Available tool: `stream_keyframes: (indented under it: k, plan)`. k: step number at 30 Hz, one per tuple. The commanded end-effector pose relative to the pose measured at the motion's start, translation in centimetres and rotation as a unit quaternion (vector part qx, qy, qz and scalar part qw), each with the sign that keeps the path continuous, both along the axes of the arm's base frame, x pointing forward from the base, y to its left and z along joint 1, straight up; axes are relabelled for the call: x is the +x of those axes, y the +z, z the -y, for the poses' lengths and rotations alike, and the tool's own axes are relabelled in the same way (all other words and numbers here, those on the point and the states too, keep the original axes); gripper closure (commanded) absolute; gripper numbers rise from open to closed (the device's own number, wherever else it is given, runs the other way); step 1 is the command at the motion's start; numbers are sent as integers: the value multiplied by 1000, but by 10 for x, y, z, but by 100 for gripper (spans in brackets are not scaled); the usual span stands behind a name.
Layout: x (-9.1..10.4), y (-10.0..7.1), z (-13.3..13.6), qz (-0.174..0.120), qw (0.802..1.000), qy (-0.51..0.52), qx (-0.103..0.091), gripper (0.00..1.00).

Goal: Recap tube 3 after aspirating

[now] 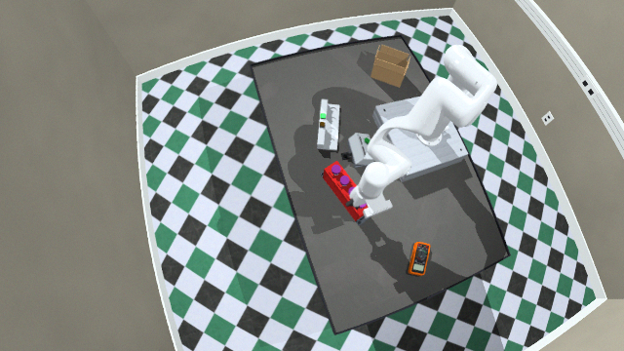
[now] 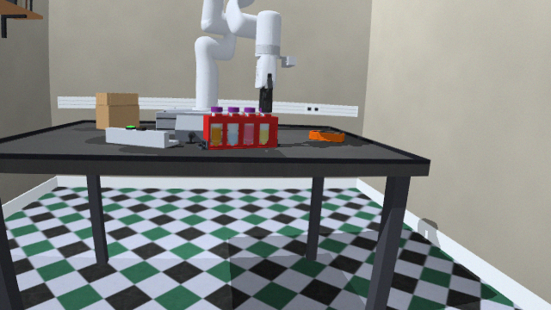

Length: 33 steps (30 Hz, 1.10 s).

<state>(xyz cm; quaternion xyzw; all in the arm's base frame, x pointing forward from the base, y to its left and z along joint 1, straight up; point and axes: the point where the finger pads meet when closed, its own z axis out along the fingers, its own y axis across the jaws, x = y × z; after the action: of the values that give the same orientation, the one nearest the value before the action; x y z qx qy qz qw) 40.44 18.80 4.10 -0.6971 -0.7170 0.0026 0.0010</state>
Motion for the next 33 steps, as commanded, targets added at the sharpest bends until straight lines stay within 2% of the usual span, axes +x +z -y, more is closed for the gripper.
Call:
stream_keyframes:
  k: [1,10,12,16,19,22,27,33]
  plan:
    - [2,7,-1,3,1000,0,-2,54]
    - [2,34,-1,3,1000,0,-2,54]
    - [2,34,-1,3,1000,0,-2,54]
    - [2,47,-1,3,1000,0,-2,54]
    - [2,47,-1,3,1000,0,-2,54]
    - [8,47,23,3,992,125,-1,54]
    - [15,47,46,2,974,225,-1,54]
    - [16,47,49,2,970,242,-1,54]
